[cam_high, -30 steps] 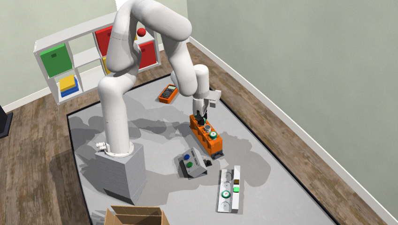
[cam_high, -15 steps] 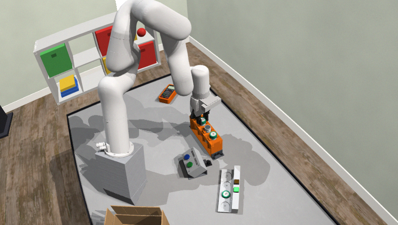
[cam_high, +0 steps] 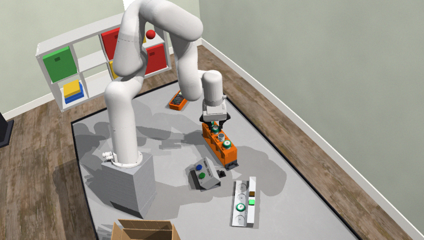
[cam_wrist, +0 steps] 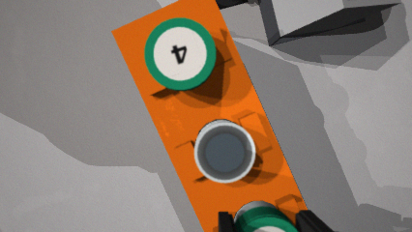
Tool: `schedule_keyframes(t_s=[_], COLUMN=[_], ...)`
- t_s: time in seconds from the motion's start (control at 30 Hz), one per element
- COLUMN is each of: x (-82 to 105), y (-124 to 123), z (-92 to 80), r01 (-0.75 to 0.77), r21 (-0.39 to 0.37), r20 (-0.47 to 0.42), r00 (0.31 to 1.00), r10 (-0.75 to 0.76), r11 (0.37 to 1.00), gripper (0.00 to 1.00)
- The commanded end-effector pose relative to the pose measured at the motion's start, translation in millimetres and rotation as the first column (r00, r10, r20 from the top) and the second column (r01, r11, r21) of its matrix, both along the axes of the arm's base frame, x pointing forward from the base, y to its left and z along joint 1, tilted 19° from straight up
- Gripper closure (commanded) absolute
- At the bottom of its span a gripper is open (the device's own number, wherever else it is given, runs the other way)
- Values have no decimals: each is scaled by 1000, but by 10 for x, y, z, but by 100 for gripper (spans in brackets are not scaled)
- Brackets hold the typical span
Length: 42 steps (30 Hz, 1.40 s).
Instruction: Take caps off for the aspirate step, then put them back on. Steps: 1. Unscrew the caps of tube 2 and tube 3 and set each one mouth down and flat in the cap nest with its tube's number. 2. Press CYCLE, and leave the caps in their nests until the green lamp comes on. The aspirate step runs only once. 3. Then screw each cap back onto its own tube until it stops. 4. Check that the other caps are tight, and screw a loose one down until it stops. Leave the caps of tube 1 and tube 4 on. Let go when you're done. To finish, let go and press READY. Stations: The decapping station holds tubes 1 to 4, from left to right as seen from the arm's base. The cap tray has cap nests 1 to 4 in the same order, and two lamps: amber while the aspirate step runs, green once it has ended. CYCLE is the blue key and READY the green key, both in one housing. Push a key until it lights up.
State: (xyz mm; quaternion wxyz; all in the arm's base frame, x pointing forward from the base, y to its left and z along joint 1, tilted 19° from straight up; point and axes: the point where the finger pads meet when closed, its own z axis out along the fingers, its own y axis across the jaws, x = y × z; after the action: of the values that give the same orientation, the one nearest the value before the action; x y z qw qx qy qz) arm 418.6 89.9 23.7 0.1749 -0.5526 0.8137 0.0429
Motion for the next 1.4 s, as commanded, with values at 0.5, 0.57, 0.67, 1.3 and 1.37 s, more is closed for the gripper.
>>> schedule_keyframes(t_s=[0.5, 0.57, 0.67, 1.3, 1.37], x=[16, 16, 16, 16, 16], y=[1, 1, 1, 1, 1], z=[9, 9, 9, 11, 11], r01=[351, 351, 351, -353, -428], r21=[32, 32, 32, -138, -165], r20=[-115, -115, -115, 55, 66], r00=[931, 931, 931, 930, 894], r10=[-346, -346, -346, 363, 443], r11=[936, 936, 936, 925, 888], gripper=[54, 54, 54, 54, 54])
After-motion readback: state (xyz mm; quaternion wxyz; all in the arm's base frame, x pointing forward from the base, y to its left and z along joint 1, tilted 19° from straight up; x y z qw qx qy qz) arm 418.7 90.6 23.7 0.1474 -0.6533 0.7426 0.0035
